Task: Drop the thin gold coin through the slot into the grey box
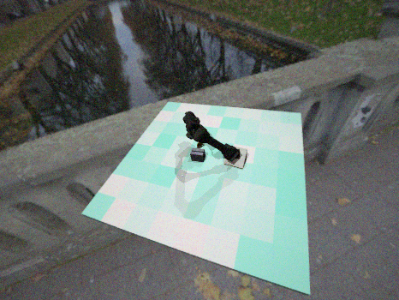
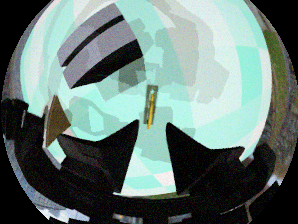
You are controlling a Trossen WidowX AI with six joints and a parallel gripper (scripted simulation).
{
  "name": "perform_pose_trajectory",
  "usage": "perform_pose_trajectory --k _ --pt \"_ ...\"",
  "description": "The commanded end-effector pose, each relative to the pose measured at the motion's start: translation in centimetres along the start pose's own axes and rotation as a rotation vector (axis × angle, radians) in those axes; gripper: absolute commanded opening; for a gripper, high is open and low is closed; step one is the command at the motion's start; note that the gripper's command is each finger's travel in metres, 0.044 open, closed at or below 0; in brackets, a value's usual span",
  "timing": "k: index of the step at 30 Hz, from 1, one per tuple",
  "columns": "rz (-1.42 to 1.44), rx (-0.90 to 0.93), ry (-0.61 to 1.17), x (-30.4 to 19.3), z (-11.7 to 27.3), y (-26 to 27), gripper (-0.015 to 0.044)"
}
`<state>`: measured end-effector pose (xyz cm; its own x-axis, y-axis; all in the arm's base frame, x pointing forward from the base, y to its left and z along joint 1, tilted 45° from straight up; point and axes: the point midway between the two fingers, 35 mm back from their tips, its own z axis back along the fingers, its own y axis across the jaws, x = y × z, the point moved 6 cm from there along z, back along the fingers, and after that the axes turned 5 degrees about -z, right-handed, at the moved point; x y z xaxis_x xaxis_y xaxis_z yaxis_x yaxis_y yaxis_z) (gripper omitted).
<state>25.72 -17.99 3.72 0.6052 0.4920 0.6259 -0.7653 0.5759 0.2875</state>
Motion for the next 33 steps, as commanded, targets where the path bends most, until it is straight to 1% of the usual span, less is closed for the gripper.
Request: perform_pose_trajectory --k 1,33 --pt "-0.006 0.006 -0.005 0.0 -0.8 0.1 0.0161" --pt "-0.005 0.008 -0.008 0.0 -5.6 0.3 0.0161"
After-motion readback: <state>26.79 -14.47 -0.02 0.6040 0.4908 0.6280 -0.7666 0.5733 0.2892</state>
